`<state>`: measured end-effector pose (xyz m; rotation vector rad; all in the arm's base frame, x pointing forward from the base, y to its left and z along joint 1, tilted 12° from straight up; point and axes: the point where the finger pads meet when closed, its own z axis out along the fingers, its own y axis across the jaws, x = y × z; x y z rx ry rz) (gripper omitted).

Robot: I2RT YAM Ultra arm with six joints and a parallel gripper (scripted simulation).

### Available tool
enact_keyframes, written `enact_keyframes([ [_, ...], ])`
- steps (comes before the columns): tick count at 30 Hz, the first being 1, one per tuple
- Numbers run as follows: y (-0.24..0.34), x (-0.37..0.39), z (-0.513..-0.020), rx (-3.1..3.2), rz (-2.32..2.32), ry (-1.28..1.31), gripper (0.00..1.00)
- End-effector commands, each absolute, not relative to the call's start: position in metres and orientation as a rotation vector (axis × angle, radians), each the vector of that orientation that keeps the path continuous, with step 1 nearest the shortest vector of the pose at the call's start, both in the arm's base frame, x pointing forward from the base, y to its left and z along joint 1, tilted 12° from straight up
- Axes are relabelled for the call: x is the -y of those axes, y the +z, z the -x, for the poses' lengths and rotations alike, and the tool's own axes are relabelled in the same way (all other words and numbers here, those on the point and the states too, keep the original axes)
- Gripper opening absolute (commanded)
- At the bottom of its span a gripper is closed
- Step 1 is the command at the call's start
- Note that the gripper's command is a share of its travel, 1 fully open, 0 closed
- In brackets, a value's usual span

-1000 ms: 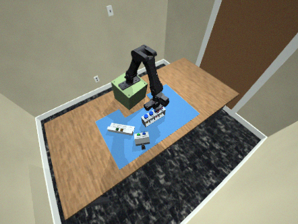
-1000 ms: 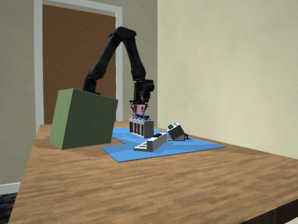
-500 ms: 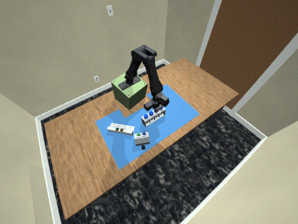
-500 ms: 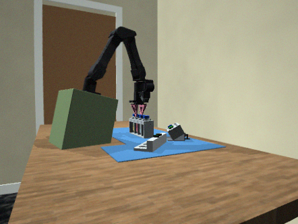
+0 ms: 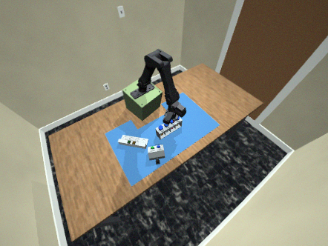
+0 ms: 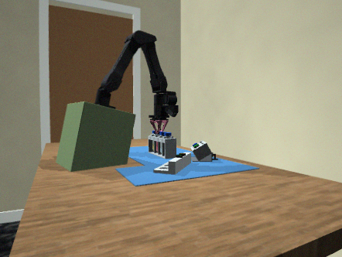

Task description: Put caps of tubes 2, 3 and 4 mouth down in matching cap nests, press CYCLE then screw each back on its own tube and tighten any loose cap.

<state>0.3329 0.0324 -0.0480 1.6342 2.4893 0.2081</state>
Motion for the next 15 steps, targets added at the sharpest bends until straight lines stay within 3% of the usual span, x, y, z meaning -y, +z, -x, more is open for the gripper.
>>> enact_keyframes([
  [1,-0.045,-0.0313,-0.336,-2.653,-1.287,0.176,0.0],
  [15,-0.0446,-0.0313,-0.336,-2.892,-0.443,0.085,0.0],
])
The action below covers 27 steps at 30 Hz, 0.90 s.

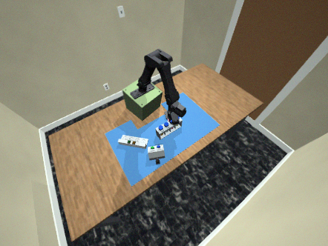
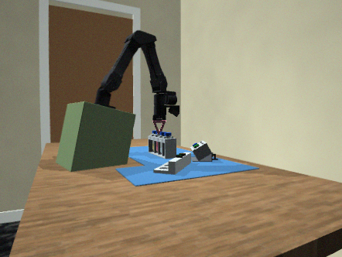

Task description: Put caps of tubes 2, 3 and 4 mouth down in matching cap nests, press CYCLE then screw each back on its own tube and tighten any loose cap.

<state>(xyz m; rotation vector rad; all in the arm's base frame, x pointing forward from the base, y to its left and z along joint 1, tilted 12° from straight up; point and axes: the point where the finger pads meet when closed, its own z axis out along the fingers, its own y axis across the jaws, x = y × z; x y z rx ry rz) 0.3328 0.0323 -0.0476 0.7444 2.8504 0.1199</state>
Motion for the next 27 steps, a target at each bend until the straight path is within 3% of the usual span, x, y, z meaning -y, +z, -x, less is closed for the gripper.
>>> enact_keyframes([
  [1,-0.0446,-0.0313,-0.336,-2.901,-0.37,0.078,0.0],
  [27,-0.044,-0.0313,-0.3358,-2.67,1.203,-0.099,0.0],
])
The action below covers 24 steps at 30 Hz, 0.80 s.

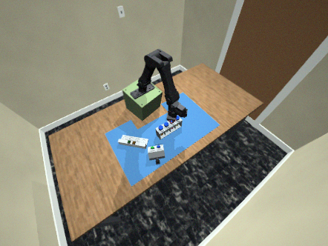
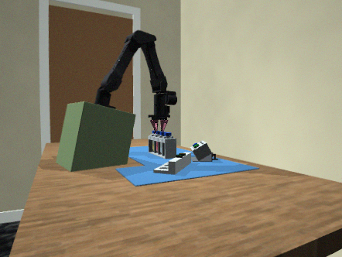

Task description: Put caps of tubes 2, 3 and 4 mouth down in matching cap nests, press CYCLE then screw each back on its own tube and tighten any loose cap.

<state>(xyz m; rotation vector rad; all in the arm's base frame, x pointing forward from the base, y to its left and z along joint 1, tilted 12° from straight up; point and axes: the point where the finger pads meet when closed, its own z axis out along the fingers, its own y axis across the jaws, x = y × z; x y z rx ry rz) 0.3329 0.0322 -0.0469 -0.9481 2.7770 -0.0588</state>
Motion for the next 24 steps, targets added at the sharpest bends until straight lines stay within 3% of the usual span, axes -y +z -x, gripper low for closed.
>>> enact_keyframes([
  [1,-0.044,-0.0313,-0.3358,-2.64,1.27,-0.107,0.0],
  [24,-0.0435,-0.0314,-0.3356,-1.808,2.367,-0.239,0.0],
])
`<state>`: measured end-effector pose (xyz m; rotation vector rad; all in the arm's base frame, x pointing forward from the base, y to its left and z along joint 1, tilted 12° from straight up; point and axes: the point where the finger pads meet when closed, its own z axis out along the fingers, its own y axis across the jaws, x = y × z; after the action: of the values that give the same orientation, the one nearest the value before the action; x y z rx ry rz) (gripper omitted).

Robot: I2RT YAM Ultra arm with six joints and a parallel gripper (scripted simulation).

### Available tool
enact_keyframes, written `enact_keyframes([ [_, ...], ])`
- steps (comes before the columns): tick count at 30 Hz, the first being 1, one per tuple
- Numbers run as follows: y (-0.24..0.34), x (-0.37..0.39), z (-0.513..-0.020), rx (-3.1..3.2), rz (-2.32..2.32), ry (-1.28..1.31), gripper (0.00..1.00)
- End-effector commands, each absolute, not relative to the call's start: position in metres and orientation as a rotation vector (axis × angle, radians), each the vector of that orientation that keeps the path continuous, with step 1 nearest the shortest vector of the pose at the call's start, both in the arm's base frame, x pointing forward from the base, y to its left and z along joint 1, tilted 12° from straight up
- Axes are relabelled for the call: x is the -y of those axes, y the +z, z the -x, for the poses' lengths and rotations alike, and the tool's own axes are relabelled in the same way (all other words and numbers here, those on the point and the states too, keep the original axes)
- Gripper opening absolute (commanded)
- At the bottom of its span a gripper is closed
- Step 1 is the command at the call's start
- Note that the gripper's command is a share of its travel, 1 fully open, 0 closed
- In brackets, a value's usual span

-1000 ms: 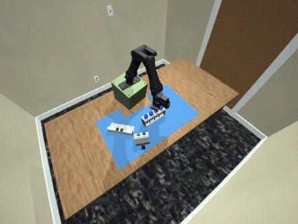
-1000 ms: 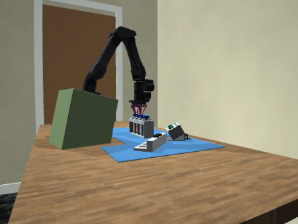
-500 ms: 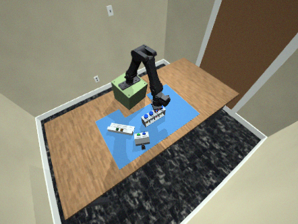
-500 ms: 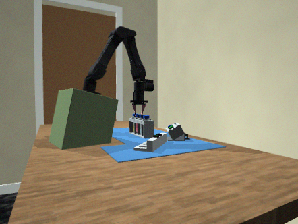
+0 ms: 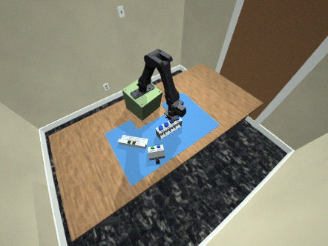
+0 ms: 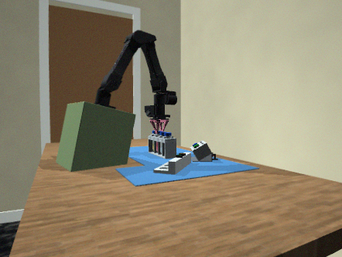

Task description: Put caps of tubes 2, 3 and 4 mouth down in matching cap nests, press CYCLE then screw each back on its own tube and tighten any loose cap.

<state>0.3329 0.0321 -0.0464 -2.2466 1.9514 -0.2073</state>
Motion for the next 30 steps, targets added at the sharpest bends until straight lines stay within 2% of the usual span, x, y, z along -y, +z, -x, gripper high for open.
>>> enact_keyframes([
  [1,-0.0435,-0.0314,-0.3356,-1.808,2.367,-0.239,0.0],
  [8,-0.0435,-0.0313,-0.3356,-1.808,2.367,-0.239,0.0],
  [9,-0.0435,-0.0313,-0.3356,-1.808,2.367,-0.239,0.49],
  [22,-0.0436,-0.0313,-0.3356,-1.901,2.285,-0.229,0.49],
  [30,-0.0436,-0.0313,-0.3357,-2.384,1.727,-0.161,0.49],
])
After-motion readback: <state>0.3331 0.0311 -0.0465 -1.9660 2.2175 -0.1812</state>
